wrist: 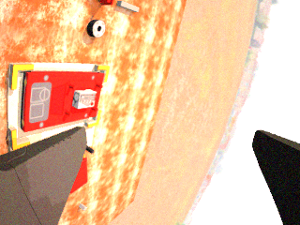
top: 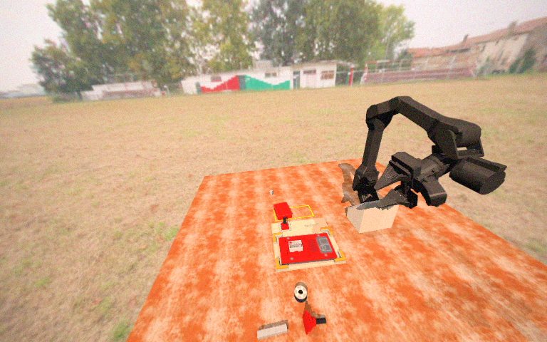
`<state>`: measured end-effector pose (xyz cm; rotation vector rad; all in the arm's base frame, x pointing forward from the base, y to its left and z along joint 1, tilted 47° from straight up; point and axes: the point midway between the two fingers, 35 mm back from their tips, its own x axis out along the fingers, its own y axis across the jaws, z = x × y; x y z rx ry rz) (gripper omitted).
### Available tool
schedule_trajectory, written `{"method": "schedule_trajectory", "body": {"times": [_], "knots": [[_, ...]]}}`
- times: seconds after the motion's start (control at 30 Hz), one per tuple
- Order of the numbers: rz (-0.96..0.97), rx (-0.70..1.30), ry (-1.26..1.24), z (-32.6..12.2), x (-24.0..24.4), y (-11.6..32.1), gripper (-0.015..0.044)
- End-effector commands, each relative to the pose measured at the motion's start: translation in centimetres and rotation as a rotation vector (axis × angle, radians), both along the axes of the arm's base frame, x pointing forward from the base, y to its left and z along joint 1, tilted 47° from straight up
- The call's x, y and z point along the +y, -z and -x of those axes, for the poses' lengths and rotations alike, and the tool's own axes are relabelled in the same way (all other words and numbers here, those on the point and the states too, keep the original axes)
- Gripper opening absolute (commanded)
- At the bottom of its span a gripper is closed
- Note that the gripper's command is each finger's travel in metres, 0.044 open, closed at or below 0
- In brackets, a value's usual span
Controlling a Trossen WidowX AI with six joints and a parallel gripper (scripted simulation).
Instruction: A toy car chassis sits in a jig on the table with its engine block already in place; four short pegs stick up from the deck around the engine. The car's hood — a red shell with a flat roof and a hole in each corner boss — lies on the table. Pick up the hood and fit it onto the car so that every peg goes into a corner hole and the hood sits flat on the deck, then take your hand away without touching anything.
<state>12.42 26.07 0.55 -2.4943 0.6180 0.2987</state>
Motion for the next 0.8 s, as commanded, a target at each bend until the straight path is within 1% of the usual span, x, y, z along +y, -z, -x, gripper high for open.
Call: {"method": "schedule_trajectory", "body": {"times": [0.0,0.13,0.33,0.47,0.63,0.77], "knots": [[-0.131,-0.027,0.151,-2.5,-1.2,-0.5,0.044],[-0.304,-0.087,0.343,-5.6,-2.7,-1.0,0.044],[-0.569,-0.225,0.693,-10.9,-6.9,-2.2,0.044],[-0.712,-0.334,0.88,-13.4,-9.5,-2.9,0.044],[-0.955,-0.579,1.163,-17.3,-13.9,-4.2,0.044],[-1.131,-0.818,1.372,-19.8,-18.2,-5.5,0.044]]}}
